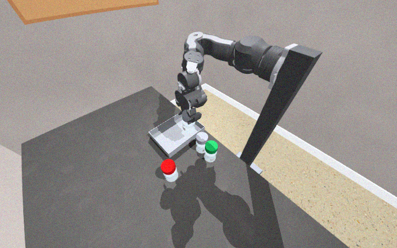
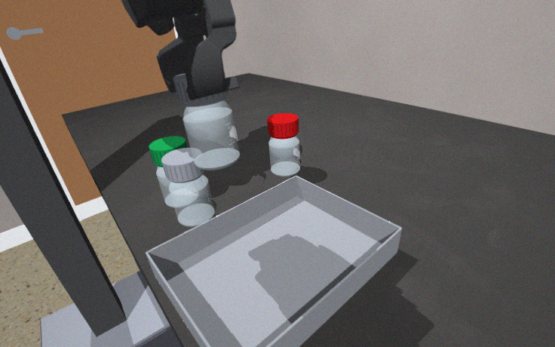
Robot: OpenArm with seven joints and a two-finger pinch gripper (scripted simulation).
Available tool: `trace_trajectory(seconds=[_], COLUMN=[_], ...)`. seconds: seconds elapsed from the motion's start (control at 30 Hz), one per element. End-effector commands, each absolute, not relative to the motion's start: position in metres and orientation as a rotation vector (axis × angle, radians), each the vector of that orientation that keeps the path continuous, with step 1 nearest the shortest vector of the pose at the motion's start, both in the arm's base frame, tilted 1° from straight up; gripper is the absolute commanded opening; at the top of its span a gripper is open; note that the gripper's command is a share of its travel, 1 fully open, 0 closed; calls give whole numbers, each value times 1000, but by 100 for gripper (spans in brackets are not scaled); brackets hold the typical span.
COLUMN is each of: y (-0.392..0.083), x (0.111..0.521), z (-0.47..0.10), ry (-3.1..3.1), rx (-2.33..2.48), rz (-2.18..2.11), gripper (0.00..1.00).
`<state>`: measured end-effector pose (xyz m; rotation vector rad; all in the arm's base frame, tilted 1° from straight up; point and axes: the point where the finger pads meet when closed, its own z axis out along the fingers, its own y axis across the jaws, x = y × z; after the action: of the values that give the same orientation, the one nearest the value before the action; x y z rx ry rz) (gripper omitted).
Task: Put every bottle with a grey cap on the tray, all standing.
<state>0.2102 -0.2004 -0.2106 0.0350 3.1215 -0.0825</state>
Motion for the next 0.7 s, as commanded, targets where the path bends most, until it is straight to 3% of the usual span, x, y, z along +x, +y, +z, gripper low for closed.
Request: trace_trajectory(seconds=[0.0, 0.67], y=[-200, -200], x=[211, 211], z=[-210, -210], ry=[3118, 3079], rx=[44, 527], rz=[-82, -72], gripper=[0, 0])
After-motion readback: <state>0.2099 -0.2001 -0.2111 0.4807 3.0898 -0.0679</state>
